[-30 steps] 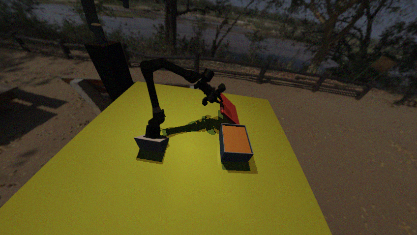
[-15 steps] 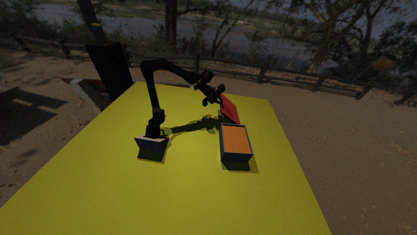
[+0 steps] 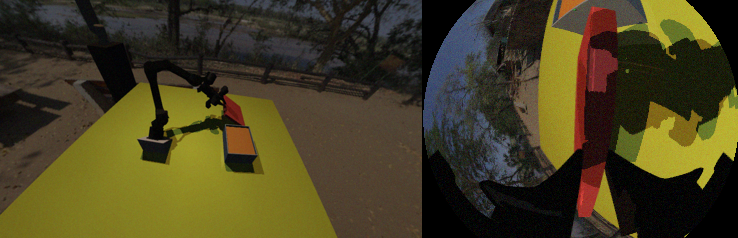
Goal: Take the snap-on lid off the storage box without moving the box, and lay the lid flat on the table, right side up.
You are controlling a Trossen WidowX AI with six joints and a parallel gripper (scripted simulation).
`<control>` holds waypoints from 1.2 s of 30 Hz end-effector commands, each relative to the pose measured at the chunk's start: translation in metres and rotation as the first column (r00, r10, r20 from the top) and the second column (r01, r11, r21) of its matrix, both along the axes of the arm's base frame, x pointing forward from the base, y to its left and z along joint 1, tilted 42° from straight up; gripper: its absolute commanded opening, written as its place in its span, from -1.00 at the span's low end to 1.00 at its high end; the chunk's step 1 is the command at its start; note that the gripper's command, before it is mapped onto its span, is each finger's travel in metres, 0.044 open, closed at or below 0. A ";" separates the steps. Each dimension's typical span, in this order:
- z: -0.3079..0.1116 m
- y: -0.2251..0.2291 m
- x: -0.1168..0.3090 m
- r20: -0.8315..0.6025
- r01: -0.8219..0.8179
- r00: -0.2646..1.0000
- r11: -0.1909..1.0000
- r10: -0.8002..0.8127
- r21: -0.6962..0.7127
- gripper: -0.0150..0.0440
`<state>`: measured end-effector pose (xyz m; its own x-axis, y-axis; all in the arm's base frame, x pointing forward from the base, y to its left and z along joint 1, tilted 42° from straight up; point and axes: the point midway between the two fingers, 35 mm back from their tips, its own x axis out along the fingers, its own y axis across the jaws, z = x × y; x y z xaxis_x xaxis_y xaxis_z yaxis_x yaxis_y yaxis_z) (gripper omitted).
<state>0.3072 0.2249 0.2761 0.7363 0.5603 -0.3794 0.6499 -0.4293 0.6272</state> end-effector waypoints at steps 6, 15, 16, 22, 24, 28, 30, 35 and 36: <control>-0.018 0.011 -0.002 -0.031 -0.019 0.999 1.000 0.018 -0.014 -0.49; -0.023 0.016 -0.002 -0.031 -0.019 0.999 1.000 0.018 -0.014 -0.49; -0.024 0.016 -0.002 -0.031 -0.019 0.999 1.000 0.018 -0.014 -0.49; -0.028 0.019 -0.003 -0.031 -0.019 0.999 1.000 0.018 -0.013 -0.49; -0.029 0.021 -0.003 -0.031 -0.019 0.999 1.000 0.018 -0.013 -0.49; -0.031 0.023 -0.003 -0.031 -0.019 0.999 1.000 0.018 -0.013 -0.49; -0.032 0.024 -0.003 -0.031 -0.019 0.999 1.000 0.018 -0.013 -0.49; -0.035 0.026 -0.003 -0.031 -0.019 0.999 1.000 0.018 -0.013 -0.49; -0.036 0.027 -0.003 -0.031 -0.019 0.999 1.000 0.018 -0.013 -0.49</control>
